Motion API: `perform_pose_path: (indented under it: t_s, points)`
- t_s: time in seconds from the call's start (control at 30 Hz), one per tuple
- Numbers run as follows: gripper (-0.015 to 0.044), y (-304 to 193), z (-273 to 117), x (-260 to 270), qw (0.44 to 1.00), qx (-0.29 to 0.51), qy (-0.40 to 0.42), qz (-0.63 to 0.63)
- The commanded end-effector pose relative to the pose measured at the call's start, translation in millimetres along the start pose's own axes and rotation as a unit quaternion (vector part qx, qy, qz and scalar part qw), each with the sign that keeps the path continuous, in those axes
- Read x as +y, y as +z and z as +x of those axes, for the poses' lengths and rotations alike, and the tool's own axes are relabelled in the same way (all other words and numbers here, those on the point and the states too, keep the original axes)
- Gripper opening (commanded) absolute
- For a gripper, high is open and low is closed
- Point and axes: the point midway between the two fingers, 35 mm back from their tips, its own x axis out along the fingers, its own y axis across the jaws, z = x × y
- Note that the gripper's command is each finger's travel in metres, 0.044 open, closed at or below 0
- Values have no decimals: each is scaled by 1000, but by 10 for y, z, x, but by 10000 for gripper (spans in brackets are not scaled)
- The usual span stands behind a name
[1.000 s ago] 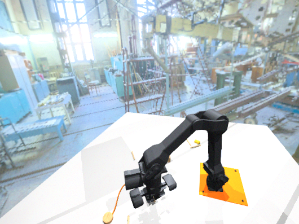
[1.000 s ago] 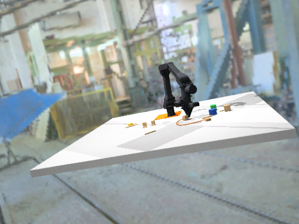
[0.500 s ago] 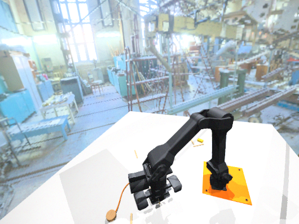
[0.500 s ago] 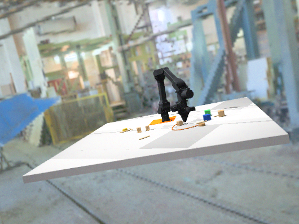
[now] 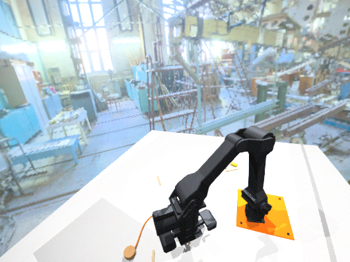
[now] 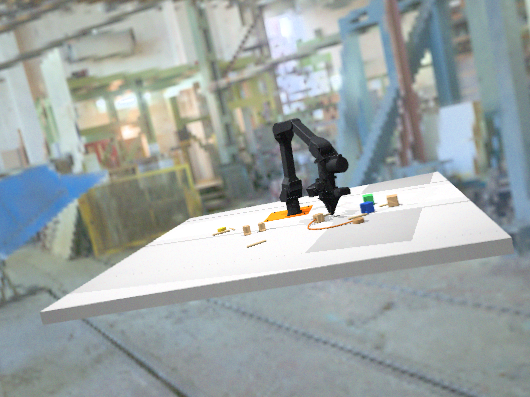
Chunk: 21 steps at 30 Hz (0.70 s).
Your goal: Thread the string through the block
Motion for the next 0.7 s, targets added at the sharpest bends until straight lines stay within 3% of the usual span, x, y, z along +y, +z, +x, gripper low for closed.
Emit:
perform_pose_path:
  t_s: [0.0,0.67]
  points:
    - [0,-46,-4,-11,1000,-3,0,0]
    - [0,-318,-36,25,1000,0,2,0]
